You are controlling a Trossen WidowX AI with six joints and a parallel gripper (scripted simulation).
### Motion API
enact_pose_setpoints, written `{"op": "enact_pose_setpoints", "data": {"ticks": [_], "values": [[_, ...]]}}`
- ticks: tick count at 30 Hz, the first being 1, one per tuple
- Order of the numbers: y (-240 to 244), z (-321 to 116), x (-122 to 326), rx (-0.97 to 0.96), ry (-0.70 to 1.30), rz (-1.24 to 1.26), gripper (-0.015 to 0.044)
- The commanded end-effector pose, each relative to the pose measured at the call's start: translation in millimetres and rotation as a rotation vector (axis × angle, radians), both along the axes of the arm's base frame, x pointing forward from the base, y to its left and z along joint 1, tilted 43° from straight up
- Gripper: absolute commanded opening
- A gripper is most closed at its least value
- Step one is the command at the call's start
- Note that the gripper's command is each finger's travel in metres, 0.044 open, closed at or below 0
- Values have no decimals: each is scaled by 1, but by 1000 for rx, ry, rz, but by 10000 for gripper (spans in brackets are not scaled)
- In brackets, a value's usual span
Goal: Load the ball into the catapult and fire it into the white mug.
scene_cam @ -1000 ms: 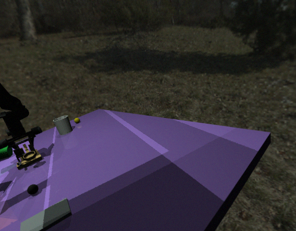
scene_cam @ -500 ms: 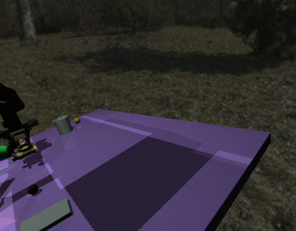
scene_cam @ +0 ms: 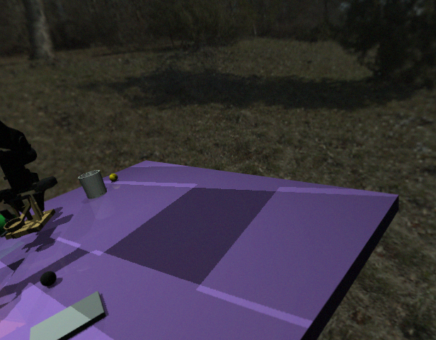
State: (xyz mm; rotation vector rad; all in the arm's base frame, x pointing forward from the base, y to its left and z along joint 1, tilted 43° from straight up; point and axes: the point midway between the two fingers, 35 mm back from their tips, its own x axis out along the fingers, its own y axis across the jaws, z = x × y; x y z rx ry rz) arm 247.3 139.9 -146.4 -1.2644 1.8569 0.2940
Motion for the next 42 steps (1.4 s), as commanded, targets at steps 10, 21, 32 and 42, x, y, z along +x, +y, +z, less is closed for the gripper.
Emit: {"op": "enact_pose_setpoints", "data": {"ticks": [10,21,32,42], "values": [[-5,5,22,-47,-284,-308,0],[-10,2,23,-48,-288,-312,0],[-23,-11,22,-49,-288,-312,0],[-34,-23,20,-49,-289,-312,0]]}}
